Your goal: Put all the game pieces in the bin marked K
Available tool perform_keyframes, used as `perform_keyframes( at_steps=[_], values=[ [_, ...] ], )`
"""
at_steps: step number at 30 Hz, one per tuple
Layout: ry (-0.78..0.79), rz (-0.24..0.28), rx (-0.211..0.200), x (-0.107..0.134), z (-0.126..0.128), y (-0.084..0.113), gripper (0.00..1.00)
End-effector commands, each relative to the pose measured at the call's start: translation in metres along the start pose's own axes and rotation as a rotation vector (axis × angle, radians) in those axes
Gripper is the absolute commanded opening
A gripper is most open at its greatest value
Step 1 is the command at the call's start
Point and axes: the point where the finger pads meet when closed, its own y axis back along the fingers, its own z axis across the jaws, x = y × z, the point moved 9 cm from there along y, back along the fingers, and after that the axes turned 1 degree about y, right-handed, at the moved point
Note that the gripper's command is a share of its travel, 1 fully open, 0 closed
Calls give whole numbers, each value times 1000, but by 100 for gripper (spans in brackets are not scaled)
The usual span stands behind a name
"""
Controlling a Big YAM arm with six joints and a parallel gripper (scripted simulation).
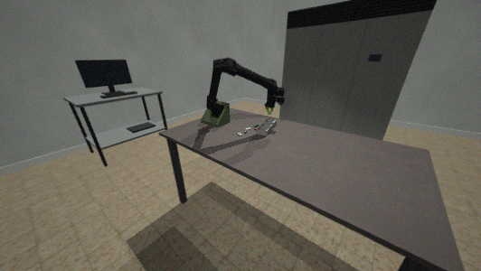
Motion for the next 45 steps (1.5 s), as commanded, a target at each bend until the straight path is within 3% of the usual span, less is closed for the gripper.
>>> perform_keyframes(
  at_steps=[1, 13, 14, 15, 18, 20, 23, 30, 34, 35, 41, 42, 43, 45],
  values=[
    [-59, -96, -33, -23, -5, 65, 8],
    [-54, -91, -35, -16, -5, 152, 8],
    [-43, -79, -23, -16, 1, 145, 8],
    [-62, -57, -26, -23, -8, 135, 8],
    [-69, -51, -28, -25, -12, 133, 8],
    [-43, -19, -4, -11, -11, 117, 8],
    [-28, -63, -11, -8, 3, 134, 8],
    [-35, -44, -10, -8, -2, 122, 8],
    [-40, -50, -15, -10, -3, 123, 8],
    [-44, -63, -25, -14, -7, 133, 8],
    [-44, -63, -25, -14, -6, 133, 8],
    [-38, -45, -13, -9, -2, 119, 8],
    [-44, -63, -25, -14, -6, 132, 8],
    [-44, -63, -25, -14, -6, 132, 8]
  ],
)
